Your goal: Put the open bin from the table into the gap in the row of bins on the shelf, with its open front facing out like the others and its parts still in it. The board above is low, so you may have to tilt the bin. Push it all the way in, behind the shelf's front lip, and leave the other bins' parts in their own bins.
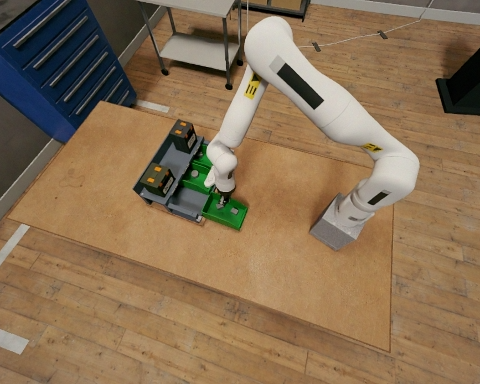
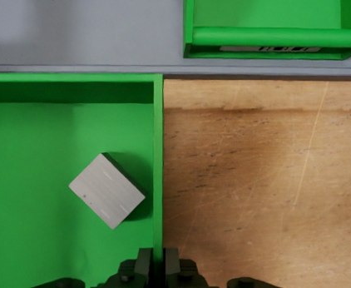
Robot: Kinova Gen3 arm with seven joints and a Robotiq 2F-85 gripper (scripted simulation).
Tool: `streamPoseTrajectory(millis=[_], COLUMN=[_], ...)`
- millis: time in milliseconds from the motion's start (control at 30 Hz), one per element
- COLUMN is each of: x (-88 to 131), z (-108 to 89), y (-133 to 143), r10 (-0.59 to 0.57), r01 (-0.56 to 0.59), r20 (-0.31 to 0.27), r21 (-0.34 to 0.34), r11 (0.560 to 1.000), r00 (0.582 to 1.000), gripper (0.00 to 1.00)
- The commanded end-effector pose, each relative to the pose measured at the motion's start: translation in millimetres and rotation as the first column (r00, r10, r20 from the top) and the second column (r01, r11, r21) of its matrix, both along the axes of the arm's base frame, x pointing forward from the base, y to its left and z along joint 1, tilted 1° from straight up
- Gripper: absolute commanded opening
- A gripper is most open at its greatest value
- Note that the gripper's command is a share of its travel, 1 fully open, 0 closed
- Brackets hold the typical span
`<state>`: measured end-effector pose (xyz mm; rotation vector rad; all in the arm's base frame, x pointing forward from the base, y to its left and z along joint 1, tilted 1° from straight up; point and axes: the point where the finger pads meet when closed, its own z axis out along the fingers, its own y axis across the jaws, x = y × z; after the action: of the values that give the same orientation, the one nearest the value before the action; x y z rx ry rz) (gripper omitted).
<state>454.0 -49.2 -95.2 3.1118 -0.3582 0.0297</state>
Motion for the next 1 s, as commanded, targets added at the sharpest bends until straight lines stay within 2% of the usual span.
streamPoseTrajectory(millis=[0, 300, 467, 867, 967], x=[1, 1, -4, -4, -8], z=[1.2, 1.2, -7.8, -7.8, -13.5], y=[0, 0, 1, 1, 2], r10=[0.0, 0.0, 0.0, 0.0, 0.0], r01=[0.0, 0.0, 0.0, 0.0, 0.0], r20=[0.004, 0.004, 0.004, 0.004, 0.004], r21=[0.0, 0.0, 0.0, 0.0, 0.0], r11=[1.0, 1.0, 1.0, 1.0, 1.0], r00=[1.0, 1.0, 1.0, 1.0, 1.0], gripper=[0.1, 0.1, 0.1, 0.1, 0.1])
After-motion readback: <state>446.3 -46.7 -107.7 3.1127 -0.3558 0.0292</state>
